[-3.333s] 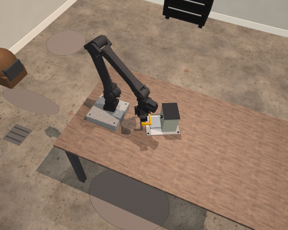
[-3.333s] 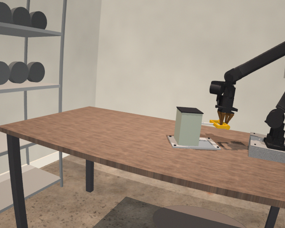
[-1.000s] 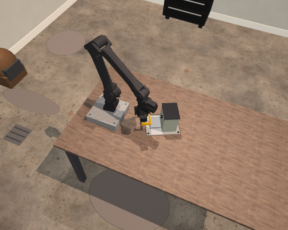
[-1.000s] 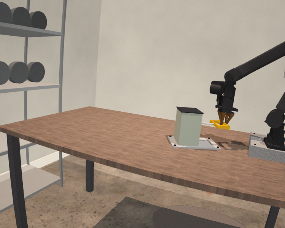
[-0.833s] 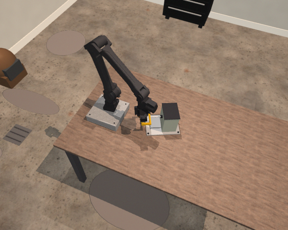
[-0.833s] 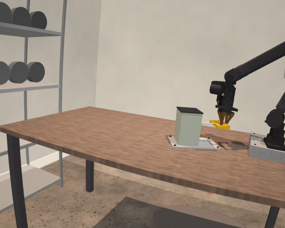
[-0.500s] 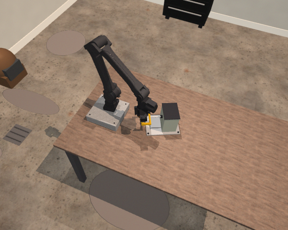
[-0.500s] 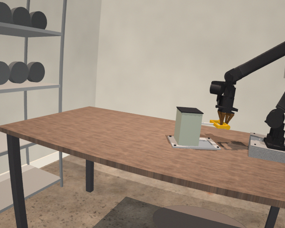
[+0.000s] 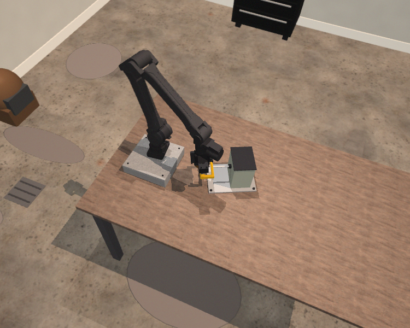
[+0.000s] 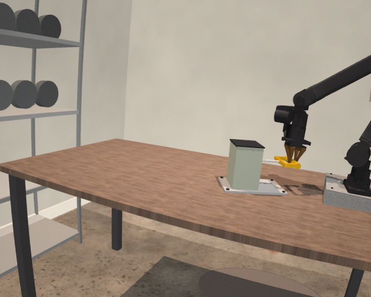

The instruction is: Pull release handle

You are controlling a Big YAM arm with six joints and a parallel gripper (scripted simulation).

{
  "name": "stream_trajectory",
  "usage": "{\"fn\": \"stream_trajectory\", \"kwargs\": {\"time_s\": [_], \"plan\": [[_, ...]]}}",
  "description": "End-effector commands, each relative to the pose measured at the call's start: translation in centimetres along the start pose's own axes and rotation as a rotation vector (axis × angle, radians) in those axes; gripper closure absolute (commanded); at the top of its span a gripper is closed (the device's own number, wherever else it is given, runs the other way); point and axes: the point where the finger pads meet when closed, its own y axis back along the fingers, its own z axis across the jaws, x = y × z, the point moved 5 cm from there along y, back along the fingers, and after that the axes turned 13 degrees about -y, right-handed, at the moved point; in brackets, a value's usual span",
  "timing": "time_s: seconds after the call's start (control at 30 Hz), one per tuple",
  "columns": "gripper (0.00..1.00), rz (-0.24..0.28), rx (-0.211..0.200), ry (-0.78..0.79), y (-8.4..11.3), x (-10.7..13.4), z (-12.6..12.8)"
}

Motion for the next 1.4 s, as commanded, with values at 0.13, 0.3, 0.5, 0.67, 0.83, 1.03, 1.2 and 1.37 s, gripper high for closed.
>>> {"fn": "stream_trajectory", "kwargs": {"time_s": [0.13,0.3,0.5,0.67,0.83,1.03,1.2,1.37], "plan": [[1.00,-0.057,0.095,-0.040,1.9,-1.7,-4.5],[1.00,-0.057,0.095,-0.040,1.9,-1.7,-4.5],[1.00,-0.057,0.095,-0.040,1.9,-1.7,-4.5],[1.00,-0.057,0.095,-0.040,1.9,-1.7,-4.5],[1.00,-0.057,0.095,-0.040,1.9,-1.7,-4.5],[1.00,-0.033,0.015,-0.028,1.9,-1.6,-0.5],[1.00,-0.033,0.015,-0.028,1.9,-1.6,-0.5],[1.00,-0.033,0.015,-0.028,1.9,-1.6,-0.5]]}}
